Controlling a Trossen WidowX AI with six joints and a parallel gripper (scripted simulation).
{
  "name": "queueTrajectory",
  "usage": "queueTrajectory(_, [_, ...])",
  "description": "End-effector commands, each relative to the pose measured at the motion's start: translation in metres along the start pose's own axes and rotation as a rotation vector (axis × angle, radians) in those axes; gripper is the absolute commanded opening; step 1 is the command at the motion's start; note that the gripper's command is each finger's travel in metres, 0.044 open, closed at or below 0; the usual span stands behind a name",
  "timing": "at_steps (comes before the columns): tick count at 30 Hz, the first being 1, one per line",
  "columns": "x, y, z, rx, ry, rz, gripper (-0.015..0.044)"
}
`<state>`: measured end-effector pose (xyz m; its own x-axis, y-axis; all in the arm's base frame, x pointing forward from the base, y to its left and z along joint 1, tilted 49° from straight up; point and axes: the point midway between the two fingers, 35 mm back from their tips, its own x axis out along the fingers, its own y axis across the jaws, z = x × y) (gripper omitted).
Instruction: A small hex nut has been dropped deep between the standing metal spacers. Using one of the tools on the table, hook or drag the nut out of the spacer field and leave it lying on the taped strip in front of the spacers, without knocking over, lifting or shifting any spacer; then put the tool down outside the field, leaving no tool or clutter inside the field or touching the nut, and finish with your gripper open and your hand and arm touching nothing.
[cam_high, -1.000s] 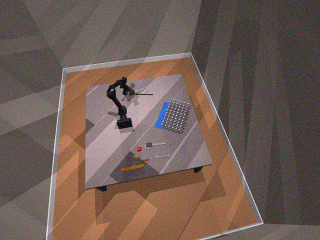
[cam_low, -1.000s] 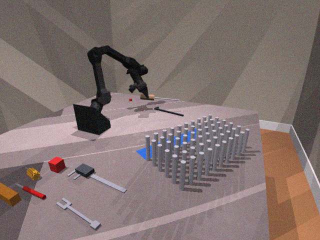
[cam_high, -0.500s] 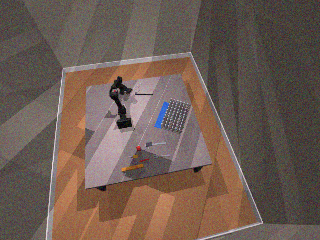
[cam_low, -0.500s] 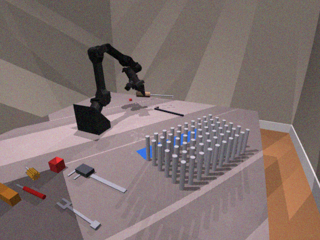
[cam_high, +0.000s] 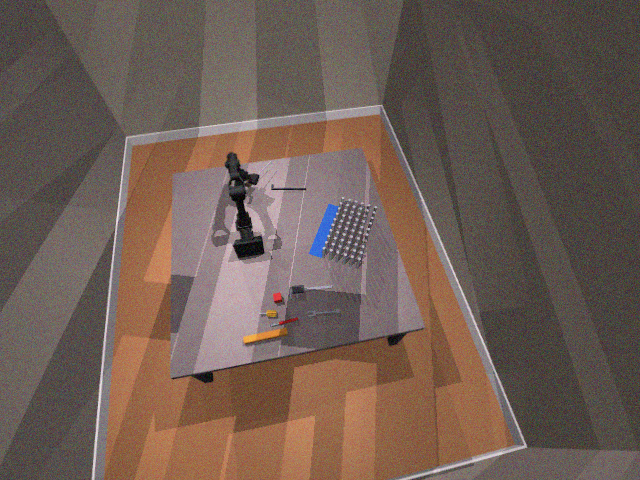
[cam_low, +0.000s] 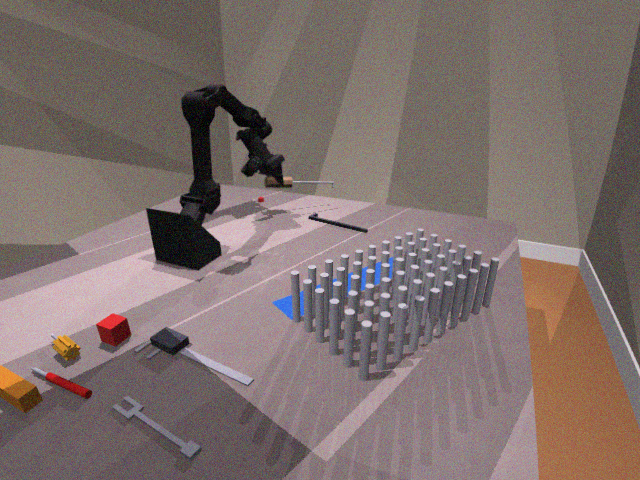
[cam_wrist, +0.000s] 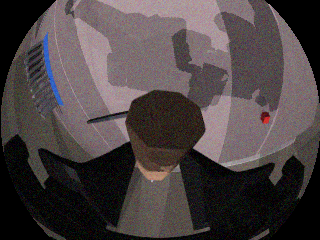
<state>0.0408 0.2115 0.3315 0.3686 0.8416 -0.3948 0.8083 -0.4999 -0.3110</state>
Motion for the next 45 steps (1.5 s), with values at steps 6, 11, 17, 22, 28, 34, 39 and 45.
queueTrajectory(6, [-0.017, -0.012, -0.001, -0.065, 0.04, -0.075, 0.0])
queueTrajectory(11, [-0.027, -0.018, -0.001, -0.096, 0.059, -0.121, 0.0])
queueTrajectory(17, [-0.038, -0.024, -0.001, -0.129, 0.081, -0.177, 0.0])
queueTrajectory(22, [-0.047, -0.027, -0.001, -0.153, 0.098, -0.223, 0.0])
queueTrajectory(28, [-0.057, -0.03, -0.002, -0.177, 0.118, -0.278, 0.0])
queueTrajectory(34, [-0.067, -0.032, -0.003, -0.197, 0.136, -0.332, 0.0])
queueTrajectory(39, [-0.074, -0.033, -0.004, -0.211, 0.149, -0.377, 0.0])
queueTrajectory(45, [-0.079, -0.034, -0.005, -0.221, 0.159, -0.417, 0.0])
